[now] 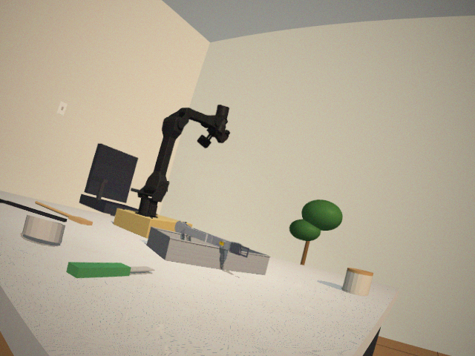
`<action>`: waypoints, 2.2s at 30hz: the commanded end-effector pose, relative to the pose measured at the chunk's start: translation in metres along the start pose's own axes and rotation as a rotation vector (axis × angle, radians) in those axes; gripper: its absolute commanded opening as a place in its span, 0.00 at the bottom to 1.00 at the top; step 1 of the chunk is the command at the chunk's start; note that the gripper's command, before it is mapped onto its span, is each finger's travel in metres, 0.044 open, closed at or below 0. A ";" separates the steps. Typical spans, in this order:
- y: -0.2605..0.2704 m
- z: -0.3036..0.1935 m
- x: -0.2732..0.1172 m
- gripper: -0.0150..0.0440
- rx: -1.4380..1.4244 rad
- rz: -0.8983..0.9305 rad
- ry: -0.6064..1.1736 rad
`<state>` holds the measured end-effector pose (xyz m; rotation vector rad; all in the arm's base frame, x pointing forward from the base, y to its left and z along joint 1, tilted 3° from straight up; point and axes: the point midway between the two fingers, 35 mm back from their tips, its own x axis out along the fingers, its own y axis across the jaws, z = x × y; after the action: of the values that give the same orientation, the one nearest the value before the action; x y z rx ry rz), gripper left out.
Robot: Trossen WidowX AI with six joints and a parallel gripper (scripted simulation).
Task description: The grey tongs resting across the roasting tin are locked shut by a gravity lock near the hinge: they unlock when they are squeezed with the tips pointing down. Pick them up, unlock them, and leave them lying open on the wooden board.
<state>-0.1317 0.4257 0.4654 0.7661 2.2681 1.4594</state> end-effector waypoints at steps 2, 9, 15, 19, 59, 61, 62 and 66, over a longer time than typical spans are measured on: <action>0.001 0.006 -0.003 1.00 -0.004 0.002 -0.018; 0.002 0.077 -0.044 1.00 -0.060 0.016 -0.237; 0.000 0.136 -0.095 1.00 -0.098 0.014 -0.444; -0.001 0.152 -0.115 1.00 -0.105 0.010 -0.506; -0.174 0.260 -0.553 1.00 0.049 -0.597 -1.470; -0.194 0.249 -0.580 1.00 0.093 -0.668 -1.493; -0.205 0.243 -0.593 1.00 0.116 -0.703 -1.501; -0.247 0.211 -0.638 1.00 0.213 -0.834 -1.507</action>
<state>0.4264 0.1550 0.1720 0.5799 1.1414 0.1230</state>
